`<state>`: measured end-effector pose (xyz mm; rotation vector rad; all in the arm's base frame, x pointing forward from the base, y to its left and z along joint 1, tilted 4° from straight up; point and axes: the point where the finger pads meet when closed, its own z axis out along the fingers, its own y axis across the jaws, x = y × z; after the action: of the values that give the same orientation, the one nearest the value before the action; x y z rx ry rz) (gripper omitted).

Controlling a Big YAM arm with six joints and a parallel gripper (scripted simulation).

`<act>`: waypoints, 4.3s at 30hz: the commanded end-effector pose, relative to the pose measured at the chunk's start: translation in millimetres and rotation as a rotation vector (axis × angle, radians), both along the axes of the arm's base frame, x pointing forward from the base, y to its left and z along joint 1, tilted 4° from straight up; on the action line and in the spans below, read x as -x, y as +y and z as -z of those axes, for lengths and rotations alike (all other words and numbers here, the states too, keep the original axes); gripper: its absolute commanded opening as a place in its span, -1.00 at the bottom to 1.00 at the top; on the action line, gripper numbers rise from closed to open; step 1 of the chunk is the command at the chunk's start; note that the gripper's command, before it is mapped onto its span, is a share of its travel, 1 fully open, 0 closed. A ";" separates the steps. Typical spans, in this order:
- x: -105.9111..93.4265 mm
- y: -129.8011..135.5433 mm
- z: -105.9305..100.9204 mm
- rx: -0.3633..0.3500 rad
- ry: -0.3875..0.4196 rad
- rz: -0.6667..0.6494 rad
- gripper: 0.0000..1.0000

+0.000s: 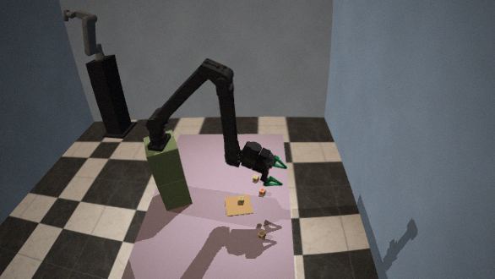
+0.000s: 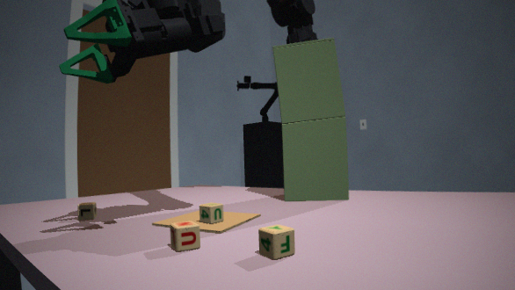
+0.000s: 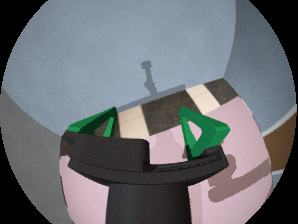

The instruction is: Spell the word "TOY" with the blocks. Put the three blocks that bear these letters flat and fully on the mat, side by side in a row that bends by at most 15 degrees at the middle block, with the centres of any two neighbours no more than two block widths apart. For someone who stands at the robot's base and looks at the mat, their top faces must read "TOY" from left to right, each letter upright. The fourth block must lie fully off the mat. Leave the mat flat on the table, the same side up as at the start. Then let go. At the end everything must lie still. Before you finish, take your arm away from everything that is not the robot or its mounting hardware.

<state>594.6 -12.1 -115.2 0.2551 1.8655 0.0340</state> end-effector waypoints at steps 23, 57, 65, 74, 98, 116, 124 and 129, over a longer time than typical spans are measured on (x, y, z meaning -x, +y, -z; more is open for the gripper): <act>18.3 66.2 39.3 -0.008 0.144 -0.069 1.00; 150.1 226.1 132.5 0.181 0.591 -0.264 1.00; 150.1 226.1 132.5 0.182 0.591 -0.265 1.00; 150.1 226.1 132.5 0.182 0.591 -0.265 1.00; 124.7 193.5 118.7 0.181 0.561 -0.273 1.00; 101.2 127.2 120.2 0.202 0.569 -0.293 1.00; 98.6 115.2 120.2 0.196 0.571 -0.269 1.00; 98.6 115.2 120.2 0.194 0.571 -0.268 1.00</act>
<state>486.4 107.8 -245.9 -0.1484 2.4726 -0.0392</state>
